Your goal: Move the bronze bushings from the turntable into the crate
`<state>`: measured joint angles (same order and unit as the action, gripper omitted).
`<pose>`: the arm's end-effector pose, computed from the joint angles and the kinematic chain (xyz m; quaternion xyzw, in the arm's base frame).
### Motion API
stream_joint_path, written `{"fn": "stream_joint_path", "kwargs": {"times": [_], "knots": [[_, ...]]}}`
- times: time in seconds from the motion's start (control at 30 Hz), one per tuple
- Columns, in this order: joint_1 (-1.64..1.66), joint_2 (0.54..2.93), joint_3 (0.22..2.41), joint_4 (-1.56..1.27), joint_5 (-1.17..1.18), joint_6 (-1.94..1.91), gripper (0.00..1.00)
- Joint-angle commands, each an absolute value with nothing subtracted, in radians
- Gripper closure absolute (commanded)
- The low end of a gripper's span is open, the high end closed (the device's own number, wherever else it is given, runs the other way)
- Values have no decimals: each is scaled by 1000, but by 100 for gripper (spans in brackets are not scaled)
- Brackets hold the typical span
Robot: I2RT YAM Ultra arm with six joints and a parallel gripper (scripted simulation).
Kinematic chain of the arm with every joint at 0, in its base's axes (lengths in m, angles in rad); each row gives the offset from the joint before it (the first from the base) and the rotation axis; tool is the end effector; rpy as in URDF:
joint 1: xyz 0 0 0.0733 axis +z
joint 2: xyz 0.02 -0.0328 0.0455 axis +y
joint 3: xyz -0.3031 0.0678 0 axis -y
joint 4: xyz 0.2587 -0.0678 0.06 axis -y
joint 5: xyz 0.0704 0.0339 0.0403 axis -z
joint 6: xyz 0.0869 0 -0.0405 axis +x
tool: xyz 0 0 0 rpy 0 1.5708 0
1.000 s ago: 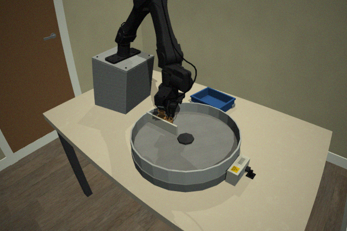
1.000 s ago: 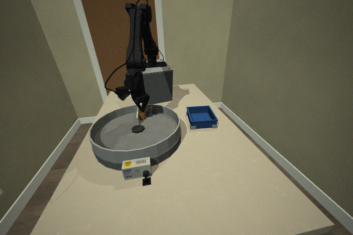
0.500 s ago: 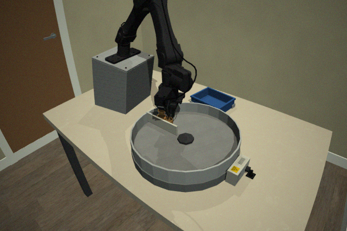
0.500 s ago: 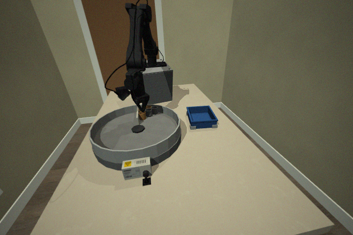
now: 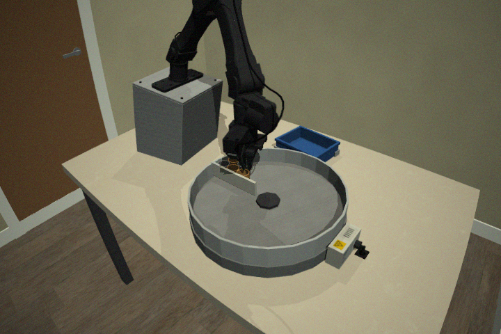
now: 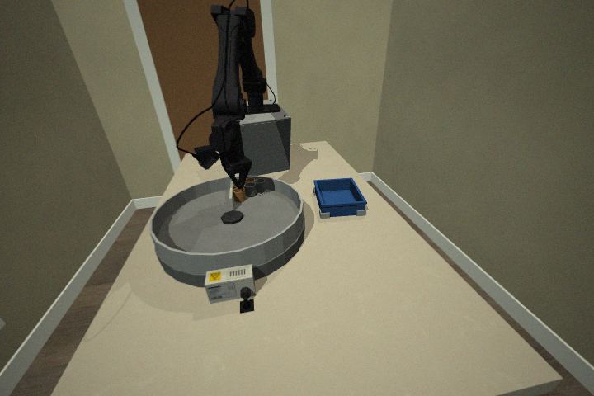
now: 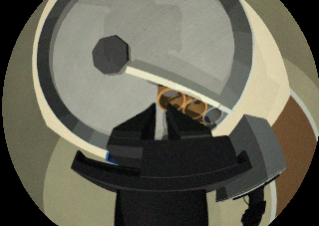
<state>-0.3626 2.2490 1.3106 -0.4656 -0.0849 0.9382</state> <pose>0.4119 -0.1472 0.0268 0.6000 0.7945 0.0642 0.0678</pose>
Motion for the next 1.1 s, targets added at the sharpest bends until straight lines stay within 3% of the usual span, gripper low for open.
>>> {"fn": "stream_joint_path", "kwargs": {"times": [0.0, 1.07], "knots": [[-361, 2252, 1350, -479, -77, 944, 85], [-361, 2240, 1353, -476, -77, 944, 85]]}}
